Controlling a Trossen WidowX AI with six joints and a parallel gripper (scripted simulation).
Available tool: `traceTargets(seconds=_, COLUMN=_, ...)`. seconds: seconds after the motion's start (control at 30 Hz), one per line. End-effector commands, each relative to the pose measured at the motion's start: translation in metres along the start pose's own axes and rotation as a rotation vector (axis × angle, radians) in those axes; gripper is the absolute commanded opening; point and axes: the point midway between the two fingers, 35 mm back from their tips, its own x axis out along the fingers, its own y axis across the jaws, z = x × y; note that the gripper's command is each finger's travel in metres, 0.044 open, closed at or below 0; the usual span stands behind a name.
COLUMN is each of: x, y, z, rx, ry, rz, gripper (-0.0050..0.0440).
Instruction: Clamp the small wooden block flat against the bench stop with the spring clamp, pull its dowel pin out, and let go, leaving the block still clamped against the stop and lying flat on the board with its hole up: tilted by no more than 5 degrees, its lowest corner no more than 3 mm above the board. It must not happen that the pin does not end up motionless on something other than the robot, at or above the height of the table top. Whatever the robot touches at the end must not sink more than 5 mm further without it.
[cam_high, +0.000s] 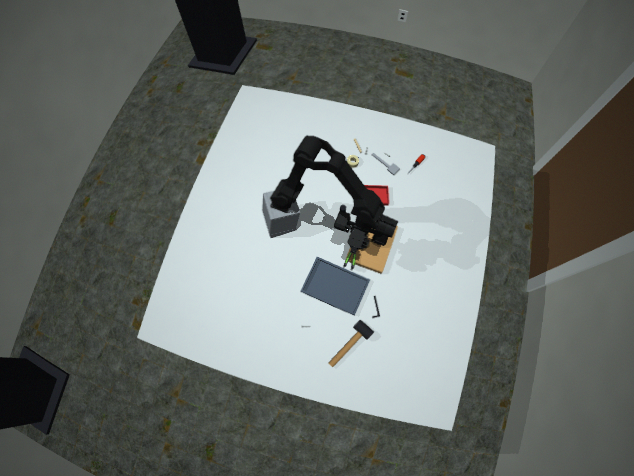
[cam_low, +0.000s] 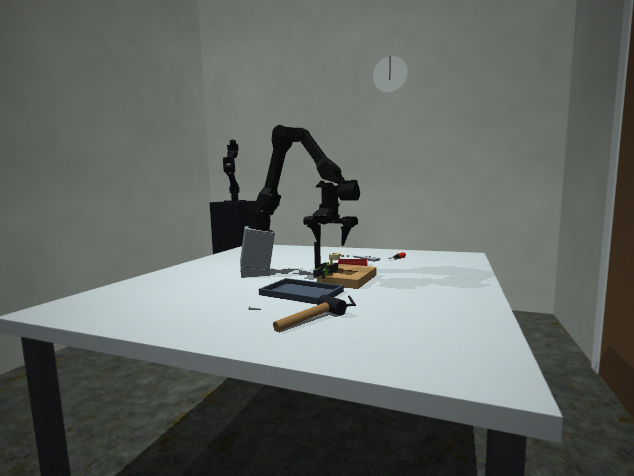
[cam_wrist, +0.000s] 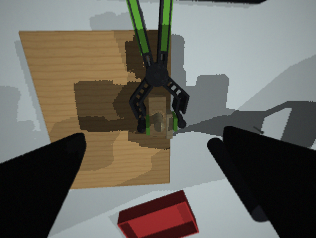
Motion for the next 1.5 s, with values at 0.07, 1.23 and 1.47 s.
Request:
traceTargets(seconds=0.07, x=0.004, y=-0.004, z=-0.011, rx=0.001, ry=0.000, rz=-0.001, gripper=0.0440)
traceTargets(seconds=1.23, x=0.045, y=-0.004, z=-0.016, rx=0.002, ry=0.001, rz=0.001, gripper=0.0440)
traceTargets(seconds=1.47, x=0.057, y=-0.005, z=-0.016, rx=0.002, ry=0.001, rz=0.001, gripper=0.0440)
